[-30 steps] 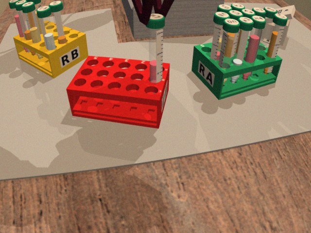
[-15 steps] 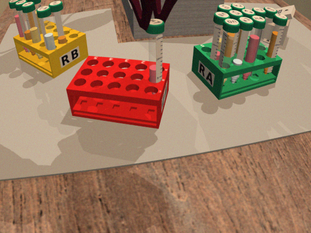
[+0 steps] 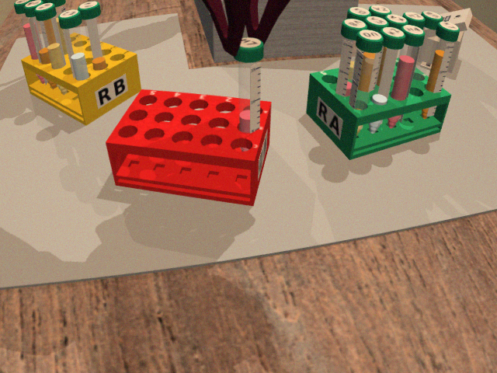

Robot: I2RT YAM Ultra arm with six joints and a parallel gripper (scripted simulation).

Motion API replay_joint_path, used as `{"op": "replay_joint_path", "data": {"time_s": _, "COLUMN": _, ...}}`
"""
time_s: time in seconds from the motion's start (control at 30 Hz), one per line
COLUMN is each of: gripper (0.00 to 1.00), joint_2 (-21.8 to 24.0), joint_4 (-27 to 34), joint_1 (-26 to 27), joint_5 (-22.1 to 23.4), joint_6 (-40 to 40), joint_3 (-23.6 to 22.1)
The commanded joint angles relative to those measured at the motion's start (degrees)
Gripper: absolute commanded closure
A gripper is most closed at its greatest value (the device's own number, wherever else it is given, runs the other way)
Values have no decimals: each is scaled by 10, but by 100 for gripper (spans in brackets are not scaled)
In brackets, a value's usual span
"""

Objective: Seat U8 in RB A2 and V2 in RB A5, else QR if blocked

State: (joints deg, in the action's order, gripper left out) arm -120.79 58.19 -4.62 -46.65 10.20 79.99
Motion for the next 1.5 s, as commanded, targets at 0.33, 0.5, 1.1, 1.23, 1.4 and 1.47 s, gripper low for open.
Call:
{"op": "replay_joint_path", "data": {"time_s": 0.33, "gripper": 100, "joint_2": 4, "joint_4": -18, "joint_1": -7, "joint_5": -5, "joint_6": 13, "joint_3": -16}}
{"op": "replay_joint_path", "data": {"time_s": 0.5, "gripper": 100, "joint_2": 3, "joint_4": -19, "joint_1": -6, "joint_5": -6, "joint_6": 14, "joint_3": -17}}
{"op": "replay_joint_path", "data": {"time_s": 1.1, "gripper": 76, "joint_2": 3, "joint_4": -12, "joint_1": -1, "joint_5": -2, "joint_6": 10, "joint_3": -5}}
{"op": "replay_joint_path", "data": {"time_s": 1.23, "gripper": 70, "joint_2": 3, "joint_4": -12, "joint_1": -1, "joint_5": -2, "joint_6": 10, "joint_3": -5}}
{"op": "replay_joint_path", "data": {"time_s": 1.4, "gripper": 70, "joint_2": 3, "joint_4": -12, "joint_1": -1, "joint_5": -2, "joint_6": 10, "joint_3": -5}}
{"op": "replay_joint_path", "data": {"time_s": 1.47, "gripper": 70, "joint_2": 3, "joint_4": -12, "joint_1": -1, "joint_5": -2, "joint_6": 10, "joint_3": -5}}
